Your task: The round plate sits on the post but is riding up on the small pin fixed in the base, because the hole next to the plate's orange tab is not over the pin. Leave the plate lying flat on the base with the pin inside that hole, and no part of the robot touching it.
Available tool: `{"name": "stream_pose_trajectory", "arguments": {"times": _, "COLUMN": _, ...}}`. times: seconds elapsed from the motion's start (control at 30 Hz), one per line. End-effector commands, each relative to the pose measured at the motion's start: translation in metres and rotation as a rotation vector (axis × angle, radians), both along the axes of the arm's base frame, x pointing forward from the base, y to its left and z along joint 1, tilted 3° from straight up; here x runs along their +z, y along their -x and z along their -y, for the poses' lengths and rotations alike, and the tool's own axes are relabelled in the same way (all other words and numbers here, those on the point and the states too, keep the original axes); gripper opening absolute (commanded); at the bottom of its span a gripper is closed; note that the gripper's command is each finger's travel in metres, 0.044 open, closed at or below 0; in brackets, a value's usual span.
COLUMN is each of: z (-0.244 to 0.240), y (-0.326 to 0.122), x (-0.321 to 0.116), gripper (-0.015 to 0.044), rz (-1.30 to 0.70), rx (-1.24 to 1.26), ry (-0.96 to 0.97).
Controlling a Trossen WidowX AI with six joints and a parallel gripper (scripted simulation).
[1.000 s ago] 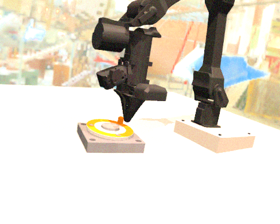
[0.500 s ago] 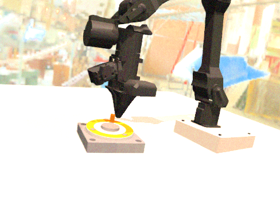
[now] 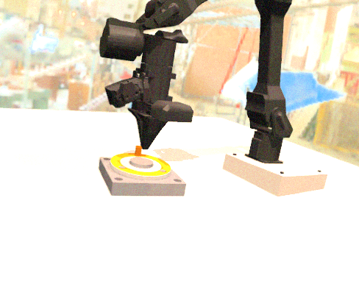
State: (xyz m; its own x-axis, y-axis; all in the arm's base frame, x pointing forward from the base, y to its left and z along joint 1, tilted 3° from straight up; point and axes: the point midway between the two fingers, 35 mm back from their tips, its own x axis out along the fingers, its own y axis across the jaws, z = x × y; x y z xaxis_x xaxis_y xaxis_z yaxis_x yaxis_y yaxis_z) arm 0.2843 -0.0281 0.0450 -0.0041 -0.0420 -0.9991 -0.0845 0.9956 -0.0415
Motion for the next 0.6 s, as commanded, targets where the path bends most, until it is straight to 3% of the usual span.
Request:
{"name": "stream_pose_trajectory", "arguments": {"times": 0.0, "z": 0.002, "y": -0.003, "x": -0.001, "gripper": 0.0, "rz": -0.003, "rx": 0.004, "ry": 0.002}}
{"name": "stream_pose_trajectory", "arguments": {"times": 0.57, "z": 0.0, "y": -0.004, "x": 0.035, "gripper": 0.0, "rz": -0.004, "rx": 0.007, "ry": 0.0}}
